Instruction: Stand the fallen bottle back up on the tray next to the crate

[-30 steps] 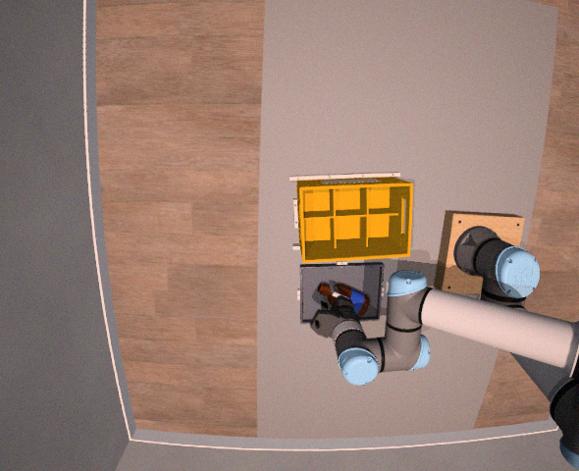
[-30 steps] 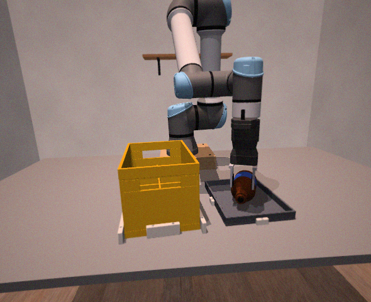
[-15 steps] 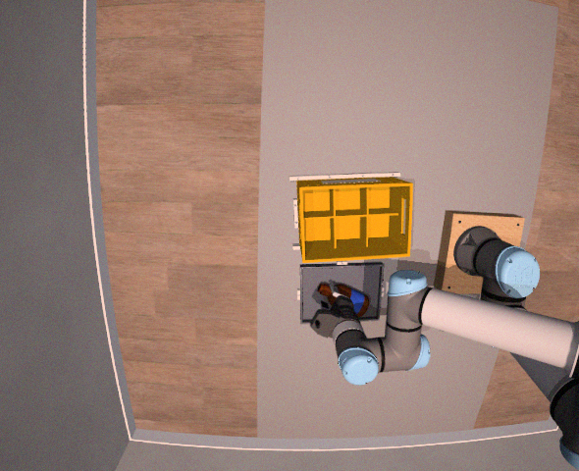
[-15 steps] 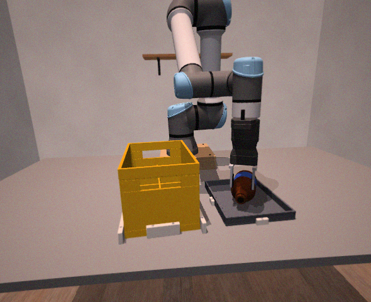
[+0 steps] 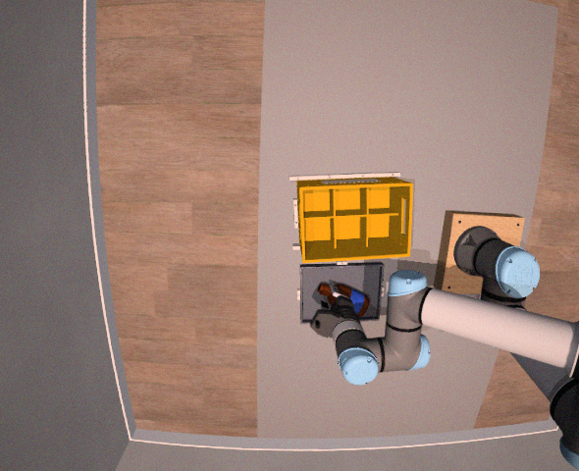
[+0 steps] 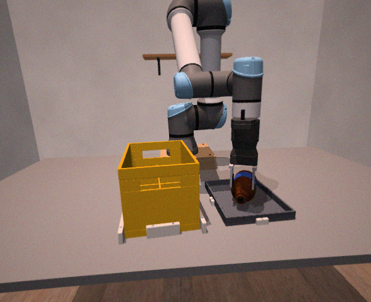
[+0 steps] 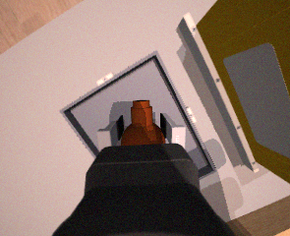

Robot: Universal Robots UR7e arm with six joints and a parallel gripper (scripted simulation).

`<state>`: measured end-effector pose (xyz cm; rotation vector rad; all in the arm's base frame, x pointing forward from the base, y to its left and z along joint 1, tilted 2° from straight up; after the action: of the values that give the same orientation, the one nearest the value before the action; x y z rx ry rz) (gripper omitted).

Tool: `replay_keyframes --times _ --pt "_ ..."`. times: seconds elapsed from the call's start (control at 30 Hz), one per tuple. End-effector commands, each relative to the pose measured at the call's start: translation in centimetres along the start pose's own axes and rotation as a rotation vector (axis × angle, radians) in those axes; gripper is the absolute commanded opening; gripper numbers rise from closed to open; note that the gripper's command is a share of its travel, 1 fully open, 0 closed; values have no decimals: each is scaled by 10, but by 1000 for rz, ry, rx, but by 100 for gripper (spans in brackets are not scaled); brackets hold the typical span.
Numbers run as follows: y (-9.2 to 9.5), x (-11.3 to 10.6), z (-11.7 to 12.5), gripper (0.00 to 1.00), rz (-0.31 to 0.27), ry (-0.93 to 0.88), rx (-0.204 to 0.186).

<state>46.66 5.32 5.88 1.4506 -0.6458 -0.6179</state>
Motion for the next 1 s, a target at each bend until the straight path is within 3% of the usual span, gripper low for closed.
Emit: replay_keyframes --times 0.0,0.97 --pt "0 0 1 100 0 -1 1" --pt "-7 -1 2 100 -3 -1 -1"
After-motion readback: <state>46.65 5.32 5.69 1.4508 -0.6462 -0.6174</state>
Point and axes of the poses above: the point where the finger pads meet when closed, its own y axis back along the fingers, its own z axis across the jaws, x = y × z, the point moved 3 cm from there along y, back along the fingers, and after that the axes turned 11 degrees about -y, right-handed, at the moved point
